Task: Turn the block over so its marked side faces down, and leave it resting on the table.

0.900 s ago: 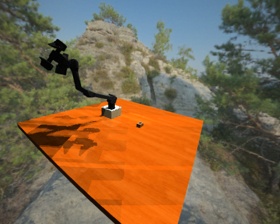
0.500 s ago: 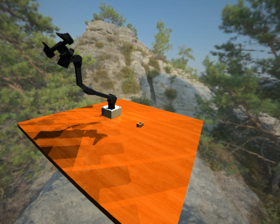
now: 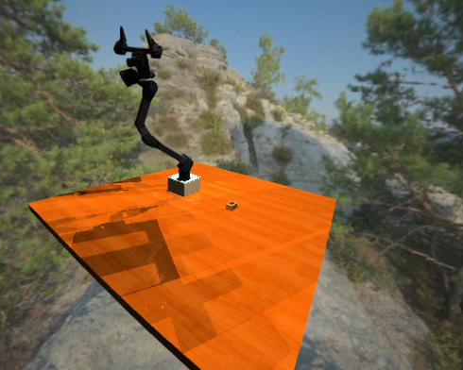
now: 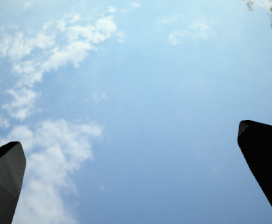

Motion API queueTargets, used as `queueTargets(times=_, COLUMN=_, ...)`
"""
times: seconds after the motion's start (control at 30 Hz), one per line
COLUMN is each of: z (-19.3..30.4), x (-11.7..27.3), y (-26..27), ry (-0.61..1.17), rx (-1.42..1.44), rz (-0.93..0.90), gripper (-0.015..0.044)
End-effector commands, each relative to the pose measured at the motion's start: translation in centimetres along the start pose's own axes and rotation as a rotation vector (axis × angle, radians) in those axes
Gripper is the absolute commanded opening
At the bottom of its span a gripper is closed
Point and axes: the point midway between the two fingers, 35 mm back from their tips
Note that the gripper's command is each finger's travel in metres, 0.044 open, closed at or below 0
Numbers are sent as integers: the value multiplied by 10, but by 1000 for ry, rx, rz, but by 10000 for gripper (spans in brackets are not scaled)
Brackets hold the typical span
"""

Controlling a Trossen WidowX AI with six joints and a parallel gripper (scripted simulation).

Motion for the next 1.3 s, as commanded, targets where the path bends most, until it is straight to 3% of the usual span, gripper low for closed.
queueTargets(times=0.0, z=60, x=10, y=-44, ry=143, rx=191, rz=49, gripper=440)
queueTargets(times=0.37, z=159, x=49, y=-173, ry=433, rx=671, rz=184, gripper=440)
queueTargets(times=0.67, z=186, x=94, y=-307, ry=677, rx=1058, rz=344, gripper=440)
queueTargets(times=0.93, z=157, x=138, y=-423, ry=882, rx=1378, rz=540, gripper=440)
queueTargets(times=1.27, z=65, x=202, y=-544, ry=1142, rx=1693, rz=881, gripper=440)
Point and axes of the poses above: the point midway between the two fingers, 35 mm back from their tips, its own x axis back along the fingers, its own y axis across the jaws, z = x × y, and after that the axes turned 11 degrees about x, right-handed
